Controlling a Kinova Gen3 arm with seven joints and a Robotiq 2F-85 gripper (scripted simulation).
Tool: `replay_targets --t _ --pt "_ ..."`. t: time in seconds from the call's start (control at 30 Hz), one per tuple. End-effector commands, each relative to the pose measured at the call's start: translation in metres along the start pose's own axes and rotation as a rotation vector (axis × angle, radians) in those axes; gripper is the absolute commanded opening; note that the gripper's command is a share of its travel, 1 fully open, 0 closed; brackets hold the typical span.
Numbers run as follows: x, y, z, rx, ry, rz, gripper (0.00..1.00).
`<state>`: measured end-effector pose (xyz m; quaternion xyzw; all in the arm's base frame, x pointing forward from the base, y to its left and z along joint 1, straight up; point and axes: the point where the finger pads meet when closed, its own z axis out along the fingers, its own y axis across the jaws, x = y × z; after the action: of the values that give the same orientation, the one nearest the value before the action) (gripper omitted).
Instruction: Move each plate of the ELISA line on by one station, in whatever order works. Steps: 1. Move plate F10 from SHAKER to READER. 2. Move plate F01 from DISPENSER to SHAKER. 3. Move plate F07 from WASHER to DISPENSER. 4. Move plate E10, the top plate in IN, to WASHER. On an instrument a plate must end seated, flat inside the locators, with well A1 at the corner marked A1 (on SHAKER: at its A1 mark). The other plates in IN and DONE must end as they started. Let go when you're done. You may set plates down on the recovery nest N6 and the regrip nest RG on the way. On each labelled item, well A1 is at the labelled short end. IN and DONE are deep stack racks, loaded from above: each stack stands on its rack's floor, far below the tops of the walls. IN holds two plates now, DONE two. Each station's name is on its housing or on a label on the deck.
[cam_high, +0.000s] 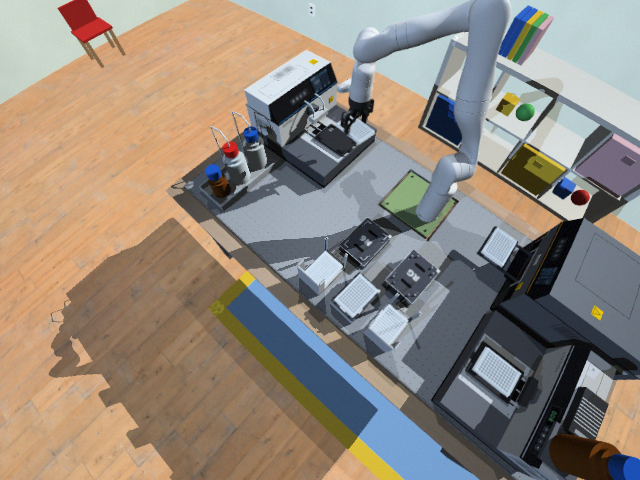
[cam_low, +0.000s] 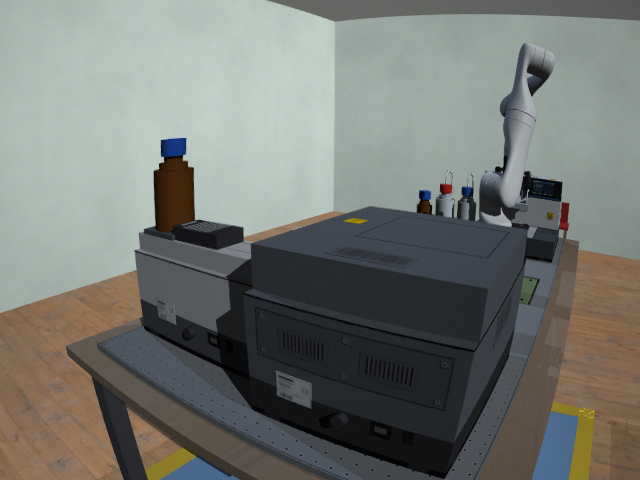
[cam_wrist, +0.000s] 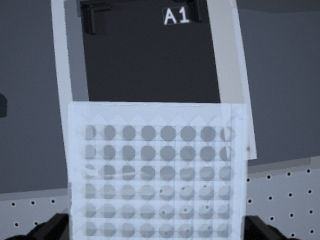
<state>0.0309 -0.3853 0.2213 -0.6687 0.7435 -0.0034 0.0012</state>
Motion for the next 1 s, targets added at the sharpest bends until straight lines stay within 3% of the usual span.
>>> replay_targets --t 0.0,0.7,0.97 --pt "0.014 -0.001 -0.001 0.000 0.000 -0.026 0.94" --pt "0.077 -0.004 -0.001 0.000 0.000 -0.133 0.94" --pt "0.091 -0.005 -0.001 0.000 0.000 -0.133 0.94"
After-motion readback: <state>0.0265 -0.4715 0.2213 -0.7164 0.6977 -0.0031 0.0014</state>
